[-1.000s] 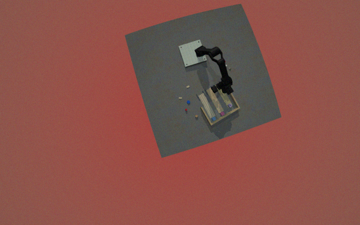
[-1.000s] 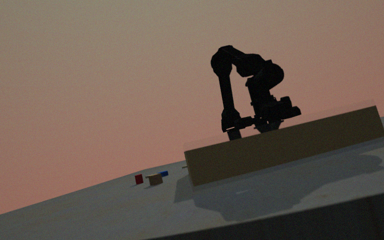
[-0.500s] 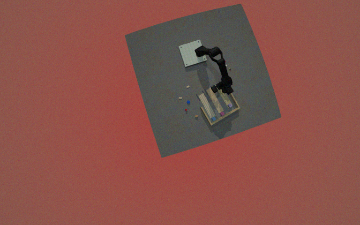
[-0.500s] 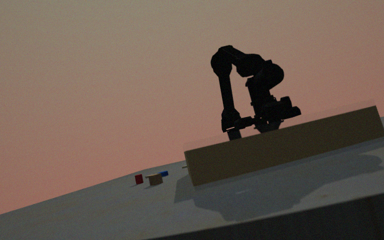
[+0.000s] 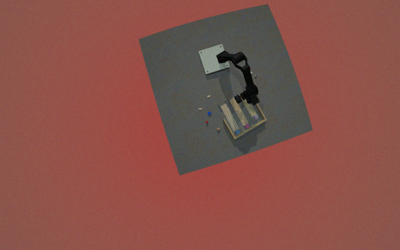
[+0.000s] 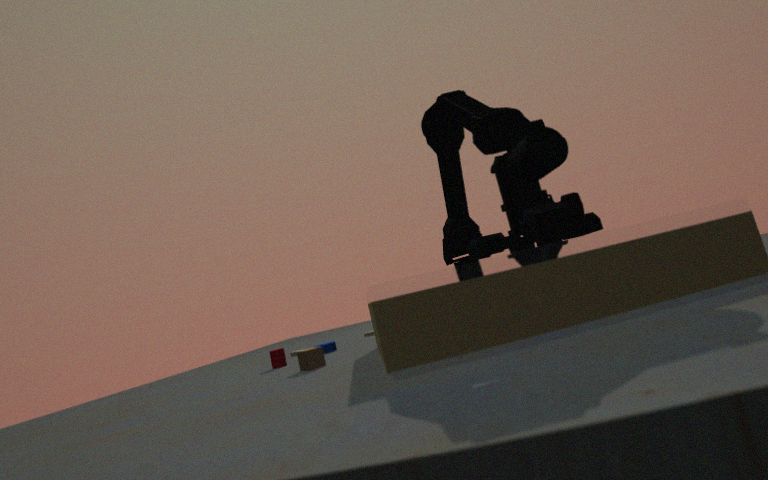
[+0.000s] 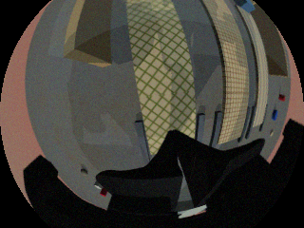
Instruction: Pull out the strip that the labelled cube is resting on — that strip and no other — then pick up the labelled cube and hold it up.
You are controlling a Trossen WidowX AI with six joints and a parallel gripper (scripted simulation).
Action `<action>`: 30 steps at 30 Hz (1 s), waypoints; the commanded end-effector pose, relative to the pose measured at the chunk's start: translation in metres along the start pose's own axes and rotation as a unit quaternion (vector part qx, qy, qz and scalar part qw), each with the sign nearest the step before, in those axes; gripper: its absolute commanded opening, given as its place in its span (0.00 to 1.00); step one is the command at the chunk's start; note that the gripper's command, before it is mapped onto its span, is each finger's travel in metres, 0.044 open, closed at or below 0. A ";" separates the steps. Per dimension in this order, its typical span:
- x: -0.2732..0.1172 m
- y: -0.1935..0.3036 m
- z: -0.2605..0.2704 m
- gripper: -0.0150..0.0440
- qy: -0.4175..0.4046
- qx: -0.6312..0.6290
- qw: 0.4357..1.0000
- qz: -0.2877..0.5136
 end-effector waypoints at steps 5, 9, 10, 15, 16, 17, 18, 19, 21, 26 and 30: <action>0.002 -0.001 0.000 0.25 -0.002 -0.003 1.000 -0.001; 0.002 0.001 0.001 0.25 -0.002 -0.003 1.000 -0.001; 0.002 0.003 0.001 0.25 -0.002 -0.003 1.000 -0.001; 0.002 0.010 0.003 0.25 -0.002 -0.003 1.000 -0.001; 0.002 0.012 0.003 0.25 -0.002 -0.003 1.000 -0.001; 0.002 0.013 0.004 0.25 -0.002 -0.003 1.000 -0.001; 0.002 0.015 0.004 0.25 -0.002 -0.003 1.000 -0.001; 0.002 0.016 0.005 0.25 -0.002 -0.003 1.000 0.000; 0.003 0.019 0.006 0.25 -0.002 -0.003 1.000 0.000; 0.003 0.027 0.008 0.25 -0.002 -0.003 1.000 0.000; 0.003 0.033 0.009 0.25 -0.002 -0.003 1.000 0.000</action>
Point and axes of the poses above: the point midway between the two fingers, 35 mm back from their tips, its own x axis out along the fingers, its own z axis across the jaws, y = z × x, the point moved 3 cm from there along -x, back along the fingers, and after that the axes turned 15 degrees about -x, right-handed, at the moved point
